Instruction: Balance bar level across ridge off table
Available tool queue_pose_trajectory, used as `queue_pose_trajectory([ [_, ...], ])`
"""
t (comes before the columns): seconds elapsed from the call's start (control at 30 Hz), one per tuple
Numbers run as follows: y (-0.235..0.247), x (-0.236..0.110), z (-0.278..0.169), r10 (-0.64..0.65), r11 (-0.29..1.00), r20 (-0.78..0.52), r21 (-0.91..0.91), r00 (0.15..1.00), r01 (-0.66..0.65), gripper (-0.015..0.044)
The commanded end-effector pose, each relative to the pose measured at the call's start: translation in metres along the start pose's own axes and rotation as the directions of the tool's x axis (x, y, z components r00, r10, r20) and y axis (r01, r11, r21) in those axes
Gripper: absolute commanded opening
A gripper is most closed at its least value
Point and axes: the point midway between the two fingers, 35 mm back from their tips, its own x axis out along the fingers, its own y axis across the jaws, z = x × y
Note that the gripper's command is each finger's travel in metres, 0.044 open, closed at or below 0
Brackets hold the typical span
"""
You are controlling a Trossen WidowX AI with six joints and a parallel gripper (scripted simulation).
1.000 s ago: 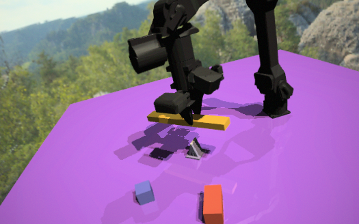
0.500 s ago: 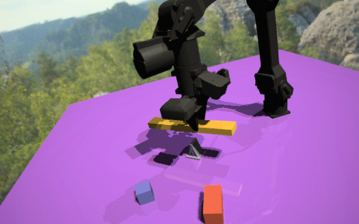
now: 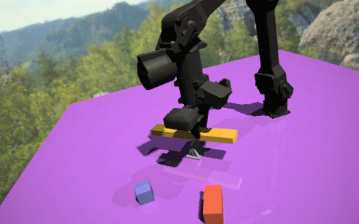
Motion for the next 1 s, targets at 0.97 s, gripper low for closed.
queue_pose_trajectory([
  [0.97, 0.0026, 0.0117, 0.0, 0.004, 1.0, 0.001, 0.0, 1.0, -0.004, 0.0],
])
